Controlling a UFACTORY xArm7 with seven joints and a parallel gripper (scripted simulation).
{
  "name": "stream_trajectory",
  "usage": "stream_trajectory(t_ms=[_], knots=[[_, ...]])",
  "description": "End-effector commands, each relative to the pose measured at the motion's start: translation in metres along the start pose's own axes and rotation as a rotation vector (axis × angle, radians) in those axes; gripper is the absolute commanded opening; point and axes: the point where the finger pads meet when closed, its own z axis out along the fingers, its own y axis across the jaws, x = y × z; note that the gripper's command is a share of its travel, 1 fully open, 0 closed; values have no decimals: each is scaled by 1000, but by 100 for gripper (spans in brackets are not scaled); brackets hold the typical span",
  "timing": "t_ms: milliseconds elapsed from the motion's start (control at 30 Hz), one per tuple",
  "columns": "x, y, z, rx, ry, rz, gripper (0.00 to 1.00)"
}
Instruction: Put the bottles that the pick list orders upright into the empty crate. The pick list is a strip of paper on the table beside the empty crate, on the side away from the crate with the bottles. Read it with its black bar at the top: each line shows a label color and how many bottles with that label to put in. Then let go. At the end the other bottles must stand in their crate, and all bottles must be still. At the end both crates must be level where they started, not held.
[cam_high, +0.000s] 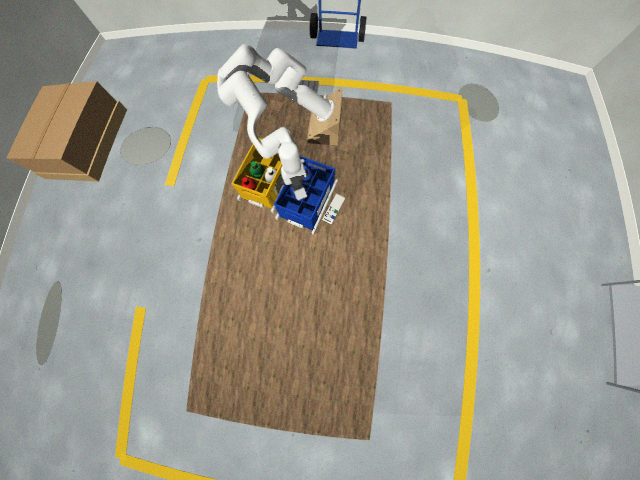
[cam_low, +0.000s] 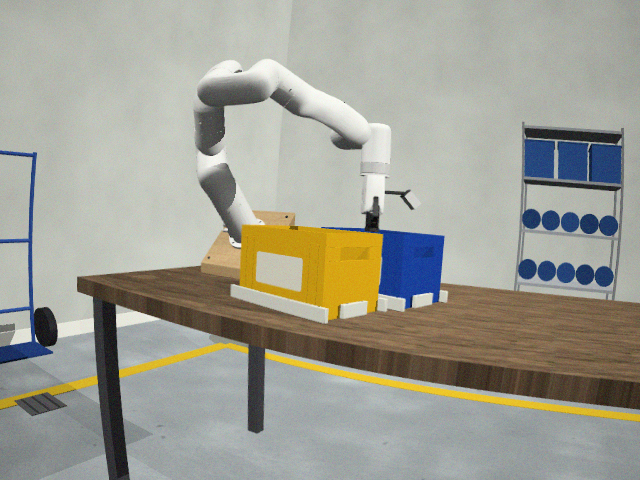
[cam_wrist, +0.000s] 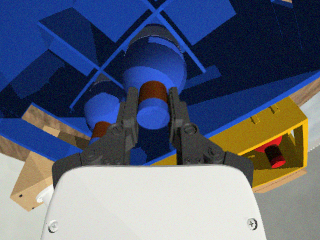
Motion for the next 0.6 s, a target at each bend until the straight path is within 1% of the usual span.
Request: stream_trajectory(t_ms=[0, 567], knots=[[2, 0, 0, -1, 5, -1, 0], [2, 0, 4, -1, 5, -1, 0]])
